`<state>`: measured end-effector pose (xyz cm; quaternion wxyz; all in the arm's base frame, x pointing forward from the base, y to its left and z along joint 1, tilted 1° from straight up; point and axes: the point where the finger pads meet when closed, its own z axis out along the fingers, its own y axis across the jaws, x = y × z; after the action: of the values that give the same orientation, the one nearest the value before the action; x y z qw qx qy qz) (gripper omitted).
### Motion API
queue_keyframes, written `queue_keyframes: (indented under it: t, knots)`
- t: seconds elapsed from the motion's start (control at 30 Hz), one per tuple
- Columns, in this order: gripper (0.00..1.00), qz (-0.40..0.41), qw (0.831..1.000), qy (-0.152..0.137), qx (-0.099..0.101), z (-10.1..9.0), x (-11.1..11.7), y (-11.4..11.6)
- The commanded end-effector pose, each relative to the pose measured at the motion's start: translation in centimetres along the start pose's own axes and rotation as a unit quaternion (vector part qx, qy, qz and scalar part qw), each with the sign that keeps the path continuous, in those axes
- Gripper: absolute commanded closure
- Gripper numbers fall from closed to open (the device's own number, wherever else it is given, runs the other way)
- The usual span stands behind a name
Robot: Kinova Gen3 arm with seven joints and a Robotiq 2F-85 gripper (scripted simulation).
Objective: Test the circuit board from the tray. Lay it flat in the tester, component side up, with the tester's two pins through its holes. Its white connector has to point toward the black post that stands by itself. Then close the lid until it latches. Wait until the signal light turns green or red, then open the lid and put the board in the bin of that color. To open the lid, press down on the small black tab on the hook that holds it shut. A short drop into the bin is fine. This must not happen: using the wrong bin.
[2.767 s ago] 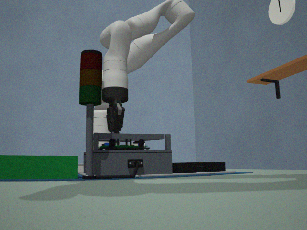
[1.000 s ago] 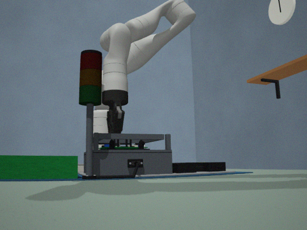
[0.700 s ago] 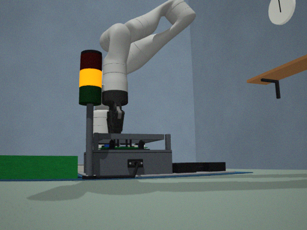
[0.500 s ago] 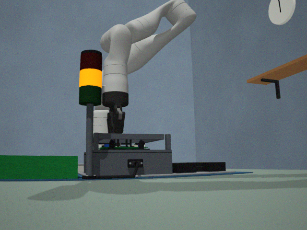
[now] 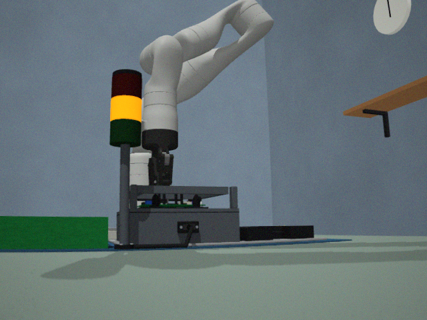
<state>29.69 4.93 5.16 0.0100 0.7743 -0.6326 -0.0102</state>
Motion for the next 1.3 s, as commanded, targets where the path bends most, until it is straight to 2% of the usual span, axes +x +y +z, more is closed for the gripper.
queue_keyframes:
  t: [0.0,0.73,1.03,1.1,1.27]
  knots:
    - [0.5,-0.001,1.0,0.001,0.007,-0.1,0.1,-0.6]
    - [0.5,-0.001,1.0,0.001,0.007,-0.6,0.1,-0.6]
    - [0.5,-0.001,1.0,0.001,0.007,-3.8,0.0,-0.6]
    - [0.5,-0.001,1.0,0.001,0.007,-3.8,0.0,-0.6]
    - [0.5,-0.001,1.0,0.001,0.007,-6.5,0.0,-0.6]
